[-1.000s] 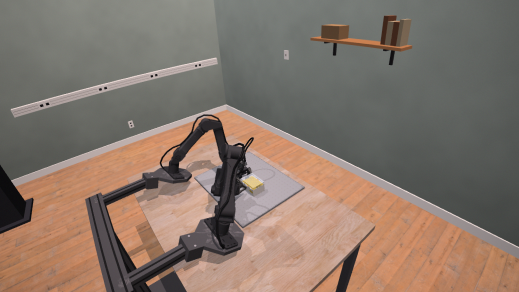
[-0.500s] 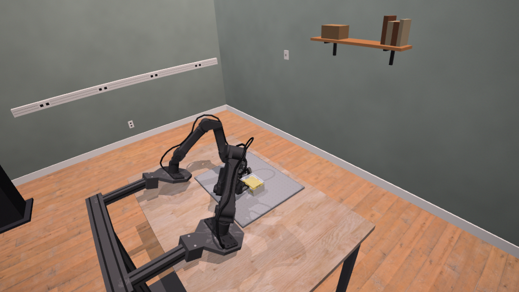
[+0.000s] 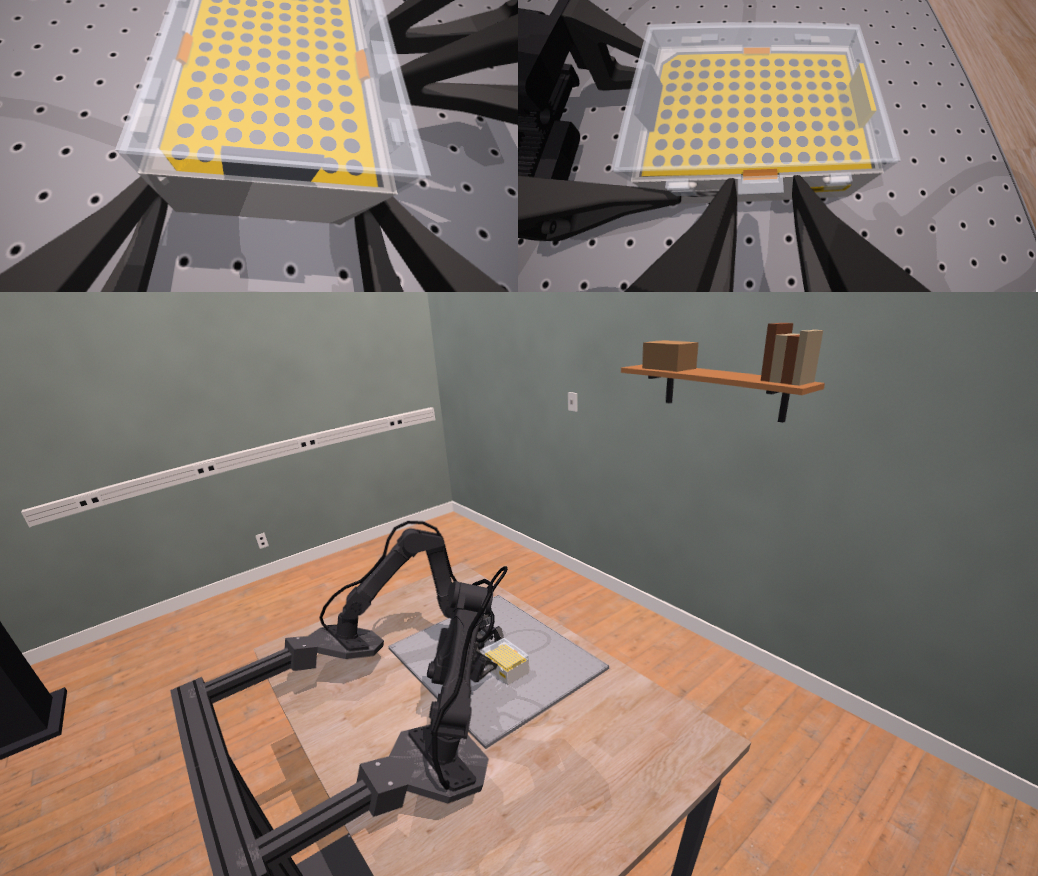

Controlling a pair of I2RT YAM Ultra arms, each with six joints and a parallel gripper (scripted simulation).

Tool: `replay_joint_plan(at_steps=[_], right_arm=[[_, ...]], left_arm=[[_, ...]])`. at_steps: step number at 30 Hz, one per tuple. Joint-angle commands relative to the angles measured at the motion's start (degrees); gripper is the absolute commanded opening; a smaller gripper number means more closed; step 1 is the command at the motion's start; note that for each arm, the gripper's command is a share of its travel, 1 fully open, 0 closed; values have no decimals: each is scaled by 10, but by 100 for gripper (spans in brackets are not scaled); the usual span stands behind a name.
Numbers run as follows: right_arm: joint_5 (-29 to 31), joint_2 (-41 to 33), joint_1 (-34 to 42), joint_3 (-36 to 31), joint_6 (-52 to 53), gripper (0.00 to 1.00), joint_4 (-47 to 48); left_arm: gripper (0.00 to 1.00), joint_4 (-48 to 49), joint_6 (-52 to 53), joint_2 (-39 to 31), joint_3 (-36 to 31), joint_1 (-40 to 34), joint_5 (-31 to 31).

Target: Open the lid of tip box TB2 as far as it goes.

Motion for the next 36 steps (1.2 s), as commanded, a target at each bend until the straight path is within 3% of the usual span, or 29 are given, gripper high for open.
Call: replay_joint_plan(at_steps=[1, 14, 21, 29, 36], right_arm=[[-2, -1, 1, 5, -4, 27, 13], [5, -1, 3, 2, -2, 12, 15], [-1, -24, 9, 9, 6, 12, 53], [17, -59, 18, -14, 4, 12, -39], [19, -65, 19, -12, 8, 12, -49]], left_arm=[[84, 4, 3, -7, 5, -4, 10], [84, 4, 3, -7, 5, -4, 10], [84, 4, 3, -7, 5, -4, 10], [84, 4, 2, -7, 5, -4, 10], [84, 4, 2, -7, 5, -4, 10]])
